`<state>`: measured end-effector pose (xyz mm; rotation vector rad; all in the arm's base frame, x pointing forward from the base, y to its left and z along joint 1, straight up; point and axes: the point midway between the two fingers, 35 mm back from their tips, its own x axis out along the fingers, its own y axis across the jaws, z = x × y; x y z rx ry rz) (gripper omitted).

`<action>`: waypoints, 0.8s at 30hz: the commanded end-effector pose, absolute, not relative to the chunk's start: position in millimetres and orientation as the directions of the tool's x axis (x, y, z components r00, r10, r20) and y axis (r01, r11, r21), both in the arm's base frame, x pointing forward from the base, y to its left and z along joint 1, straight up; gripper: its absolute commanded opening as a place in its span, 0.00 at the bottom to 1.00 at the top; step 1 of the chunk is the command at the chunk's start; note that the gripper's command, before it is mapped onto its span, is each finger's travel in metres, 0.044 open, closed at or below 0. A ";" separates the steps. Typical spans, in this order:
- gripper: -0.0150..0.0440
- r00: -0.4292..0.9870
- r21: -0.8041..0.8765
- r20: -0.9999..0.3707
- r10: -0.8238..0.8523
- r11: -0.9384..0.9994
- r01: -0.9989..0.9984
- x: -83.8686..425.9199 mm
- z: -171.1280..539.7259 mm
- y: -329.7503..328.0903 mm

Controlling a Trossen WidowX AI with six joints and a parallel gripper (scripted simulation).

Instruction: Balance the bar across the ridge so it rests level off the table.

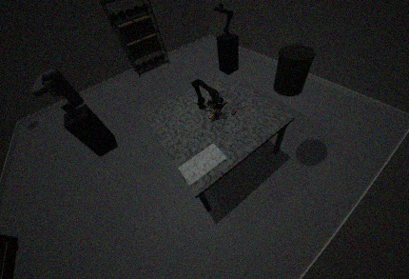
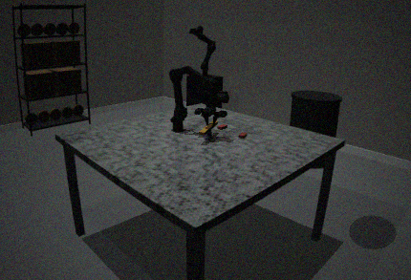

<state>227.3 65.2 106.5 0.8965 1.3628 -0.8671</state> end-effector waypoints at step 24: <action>0.54 0.027 0.026 -1.000 0.004 0.420 0.907 227.3 106.5 65.2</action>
